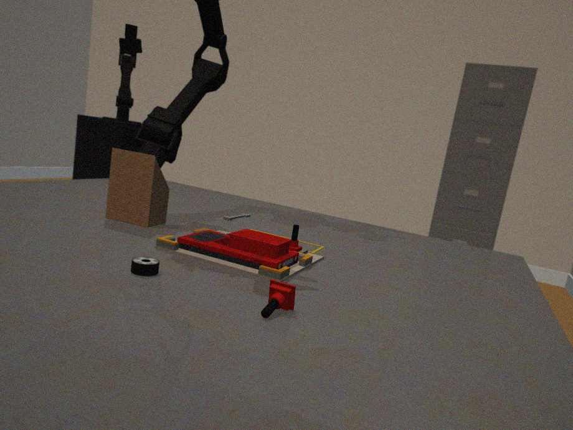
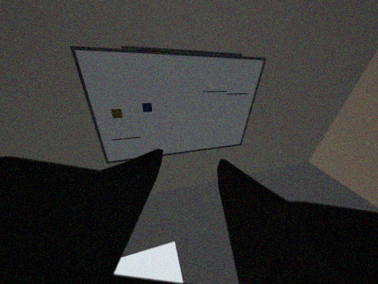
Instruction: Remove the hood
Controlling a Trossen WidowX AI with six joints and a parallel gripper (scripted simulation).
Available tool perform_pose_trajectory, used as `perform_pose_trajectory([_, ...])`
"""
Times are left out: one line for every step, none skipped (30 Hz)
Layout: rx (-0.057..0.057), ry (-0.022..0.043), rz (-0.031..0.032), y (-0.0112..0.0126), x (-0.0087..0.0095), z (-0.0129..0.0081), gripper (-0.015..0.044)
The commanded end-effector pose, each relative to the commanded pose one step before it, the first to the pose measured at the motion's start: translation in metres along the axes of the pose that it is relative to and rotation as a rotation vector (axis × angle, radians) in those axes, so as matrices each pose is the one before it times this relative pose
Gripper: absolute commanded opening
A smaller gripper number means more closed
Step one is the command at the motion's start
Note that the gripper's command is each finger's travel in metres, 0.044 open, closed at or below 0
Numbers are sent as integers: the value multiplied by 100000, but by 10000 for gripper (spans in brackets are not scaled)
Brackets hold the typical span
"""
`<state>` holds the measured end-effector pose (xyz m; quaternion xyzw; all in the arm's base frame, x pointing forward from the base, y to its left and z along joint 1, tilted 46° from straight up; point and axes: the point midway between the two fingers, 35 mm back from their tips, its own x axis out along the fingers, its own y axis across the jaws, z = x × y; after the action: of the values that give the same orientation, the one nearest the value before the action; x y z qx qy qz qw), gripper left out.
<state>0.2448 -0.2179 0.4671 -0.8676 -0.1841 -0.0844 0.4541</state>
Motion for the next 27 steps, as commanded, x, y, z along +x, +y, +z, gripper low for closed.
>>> perform_pose_trajectory([563, 451, -280, 72, 41, -78, 246])
perform_pose_trajectory([1688, 1358, -825, 219, 123, -232, 273])
perform_pose_trajectory([2813, 2274, -1324, 376, 202, -387, 299])
perform_pose_trajectory([3829, 2281, -1027, 548, 257, -431, 325])
perform_pose_trajectory([5214, 732, 689, 811, 307, -307, 351])
perform_pose_trajectory([5184, 657, 816, 818, 316, -307, 378])
perform_pose_trajectory([5153, 602, 925, 824, 325, -310, 404])
perform_pose_trajectory([5131, 597, 995, 829, 335, -319, 430])
perform_pose_trajectory([5108, 598, 1065, 835, 346, -328, 440])
perform_pose_trajectory([5083, 601, 1134, 840, 357, -338, 440])
perform_pose_trajectory([5119, 558, 1168, 861, 389, -295, 440])
perform_pose_trajectory([5126, 571, 1256, 874, 403, -307, 440])
perform_pose_trajectory([5093, 584, 1337, 881, 413, -317, 440])
perform_pose_trajectory([5060, 600, 1417, 887, 424, -327, 440])
perform_pose_trajectory([5024, 620, 1497, 893, 435, -337, 440])
perform_pose_trajectory([4987, 643, 1576, 899, 445, -347, 440])
perform_pose_trajectory([4949, 670, 1654, 904, 455, -358, 440])
perform_pose_trajectory([4909, 699, 1732, 908, 465, -368, 440])
perform_pose_trajectory([4867, 733, 1808, 912, 475, -379, 440])
perform_pose_trajectory([4824, 770, 1883, 916, 485, -389, 440])
perform_pose_trajectory([4712, 882, 1897, 859, 460, -456, 440])
perform_pose_trajectory([4676, 923, 1959, 860, 470, -467, 440])
perform_pose_trajectory([4635, 965, 2017, 859, 480, -476, 440])
perform_pose_trajectory([4593, 1011, 2074, 858, 489, -486, 440])
perform_pose_trajectory([4550, 1058, 2129, 856, 498, -496, 440])
perform_pose_trajectory([4506, 1109, 2182, 854, 507, -505, 440])
perform_pose_trajectory([4461, 1161, 2232, 851, 515, -515, 440])
